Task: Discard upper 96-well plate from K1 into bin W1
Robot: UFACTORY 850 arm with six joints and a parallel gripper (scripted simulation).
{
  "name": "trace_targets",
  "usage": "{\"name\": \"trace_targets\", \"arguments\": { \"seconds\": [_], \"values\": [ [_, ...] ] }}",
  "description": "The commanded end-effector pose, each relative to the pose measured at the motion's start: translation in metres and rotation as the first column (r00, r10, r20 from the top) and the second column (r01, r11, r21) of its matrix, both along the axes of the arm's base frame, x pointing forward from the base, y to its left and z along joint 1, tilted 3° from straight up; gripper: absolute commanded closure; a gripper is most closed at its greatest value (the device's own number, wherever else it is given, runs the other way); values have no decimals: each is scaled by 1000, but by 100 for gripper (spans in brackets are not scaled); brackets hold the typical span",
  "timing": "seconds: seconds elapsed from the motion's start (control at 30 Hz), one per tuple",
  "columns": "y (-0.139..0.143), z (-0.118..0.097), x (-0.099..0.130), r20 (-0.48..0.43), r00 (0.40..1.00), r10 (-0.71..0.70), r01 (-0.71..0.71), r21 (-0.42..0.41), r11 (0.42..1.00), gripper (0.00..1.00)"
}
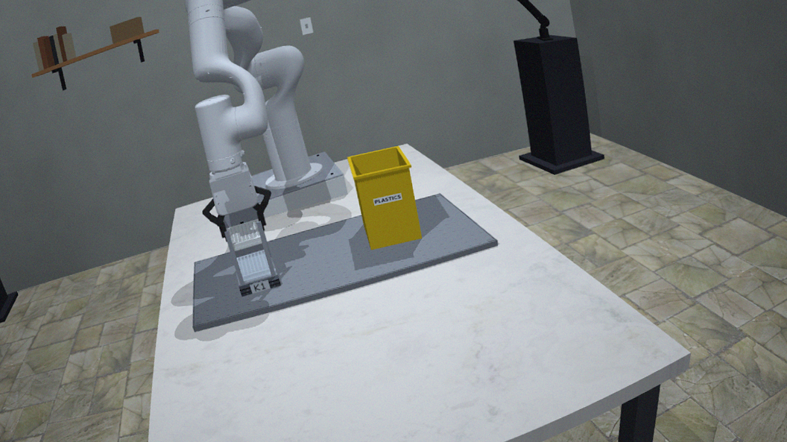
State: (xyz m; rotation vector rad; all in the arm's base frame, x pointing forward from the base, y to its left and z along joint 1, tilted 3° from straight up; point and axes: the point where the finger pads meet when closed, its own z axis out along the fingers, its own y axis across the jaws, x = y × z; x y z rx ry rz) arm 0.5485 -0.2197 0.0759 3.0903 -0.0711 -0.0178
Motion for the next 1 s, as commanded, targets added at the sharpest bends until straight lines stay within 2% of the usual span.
{"name": "trace_targets", "arguments": {
  "seconds": [0.0,0.97],
  "values": [
    [0,8,1,2,1000,0,0,-1,1000,100],
    [2,53,1,2,1000,0,0,-1,1000,100]
  ]
}}
